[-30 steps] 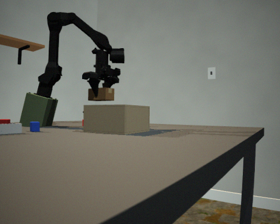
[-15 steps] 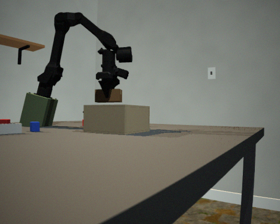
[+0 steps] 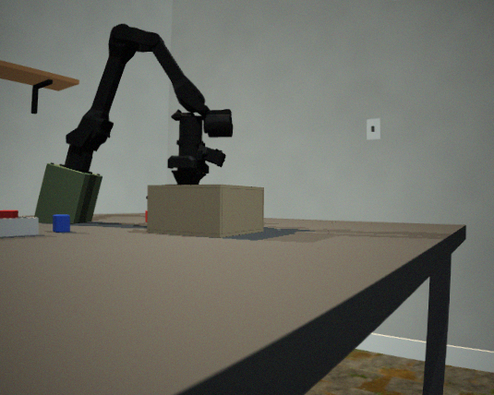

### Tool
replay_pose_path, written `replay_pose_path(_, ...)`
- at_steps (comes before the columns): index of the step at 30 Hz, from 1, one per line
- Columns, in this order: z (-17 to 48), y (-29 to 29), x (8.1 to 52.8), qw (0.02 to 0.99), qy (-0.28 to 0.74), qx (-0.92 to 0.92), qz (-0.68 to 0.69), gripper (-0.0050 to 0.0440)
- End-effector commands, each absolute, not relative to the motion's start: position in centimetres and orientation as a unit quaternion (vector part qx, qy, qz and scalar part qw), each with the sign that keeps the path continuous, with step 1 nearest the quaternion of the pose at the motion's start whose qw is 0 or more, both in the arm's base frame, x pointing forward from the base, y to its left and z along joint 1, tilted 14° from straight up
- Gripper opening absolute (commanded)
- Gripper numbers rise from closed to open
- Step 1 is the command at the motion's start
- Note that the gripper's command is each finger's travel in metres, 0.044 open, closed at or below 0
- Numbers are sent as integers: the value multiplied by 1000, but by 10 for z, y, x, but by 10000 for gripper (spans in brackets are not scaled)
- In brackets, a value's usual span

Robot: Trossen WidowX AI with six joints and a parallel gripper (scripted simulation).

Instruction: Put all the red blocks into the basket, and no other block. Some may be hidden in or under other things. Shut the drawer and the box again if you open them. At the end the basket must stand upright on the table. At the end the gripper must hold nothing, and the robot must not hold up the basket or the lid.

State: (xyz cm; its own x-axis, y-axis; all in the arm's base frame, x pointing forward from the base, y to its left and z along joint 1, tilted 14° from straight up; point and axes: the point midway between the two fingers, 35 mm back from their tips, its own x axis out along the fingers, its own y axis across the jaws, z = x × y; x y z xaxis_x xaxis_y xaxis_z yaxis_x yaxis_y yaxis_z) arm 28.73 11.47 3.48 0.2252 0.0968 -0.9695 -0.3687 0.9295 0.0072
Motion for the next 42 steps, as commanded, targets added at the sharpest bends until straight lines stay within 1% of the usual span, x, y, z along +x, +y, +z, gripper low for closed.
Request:
replay_pose_path(1, 29, 116, 289, 775, 603, -113, 153, 0)
replay_pose_path(11, 8, 118, 294, 775, 603, -113, 153, 0)
replay_pose_path(35, -7, 120, 297, 775, 603, -113, 153, 0)
replay_pose_path(36, -7, 120, 297, 775, 603, -113, 153, 440)
replay_pose_path(42, -7, 120, 297, 775, 603, -113, 153, 440)
